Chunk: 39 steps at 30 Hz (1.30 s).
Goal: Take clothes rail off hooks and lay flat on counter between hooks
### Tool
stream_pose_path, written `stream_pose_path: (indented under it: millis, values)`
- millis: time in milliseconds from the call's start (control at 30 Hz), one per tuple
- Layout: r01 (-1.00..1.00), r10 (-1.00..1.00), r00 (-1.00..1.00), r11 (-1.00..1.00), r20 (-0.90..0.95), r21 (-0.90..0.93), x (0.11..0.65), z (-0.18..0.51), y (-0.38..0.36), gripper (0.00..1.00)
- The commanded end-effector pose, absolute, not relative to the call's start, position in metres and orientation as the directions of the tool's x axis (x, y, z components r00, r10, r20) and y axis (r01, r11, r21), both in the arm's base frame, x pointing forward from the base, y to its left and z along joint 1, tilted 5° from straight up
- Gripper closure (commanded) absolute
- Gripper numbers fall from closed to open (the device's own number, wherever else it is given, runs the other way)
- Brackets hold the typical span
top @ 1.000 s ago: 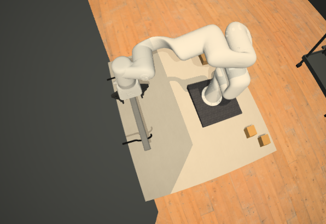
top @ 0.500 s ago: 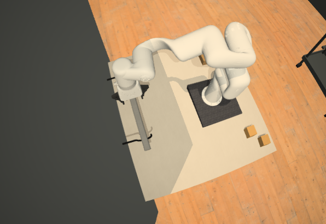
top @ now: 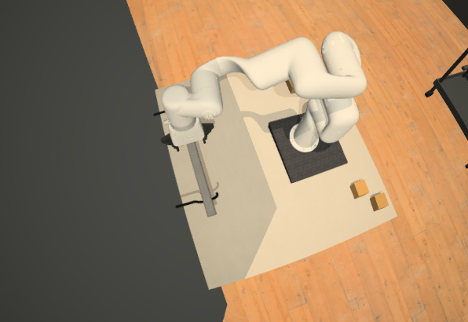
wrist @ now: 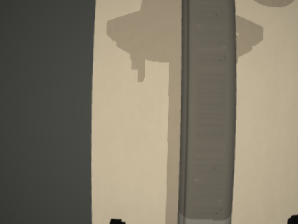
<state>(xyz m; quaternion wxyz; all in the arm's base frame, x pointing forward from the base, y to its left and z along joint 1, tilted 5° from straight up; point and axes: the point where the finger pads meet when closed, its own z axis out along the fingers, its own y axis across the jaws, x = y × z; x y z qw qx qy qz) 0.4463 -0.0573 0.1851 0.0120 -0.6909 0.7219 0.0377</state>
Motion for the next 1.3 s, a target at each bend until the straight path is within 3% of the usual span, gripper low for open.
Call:
stream_pose_path:
  millis: [0, 867, 900, 1267]
  values:
    - [-0.999, -0.997, -0.045, 0.043, -0.069, 0.033, 0.4475, 0.1846, -0.0574, 0.00]
    - [-0.999, -0.997, -0.045, 0.043, -0.069, 0.033, 0.4473, 0.1793, -0.0570, 0.00]
    - [-0.999, -0.997, -0.045, 0.043, -0.069, 0.033, 0.4473, 0.1793, -0.0570, 1.00]
    - [-0.999, -0.997, -0.045, 0.043, -0.069, 0.033, 0.4473, 0.1792, -0.0570, 1.00]
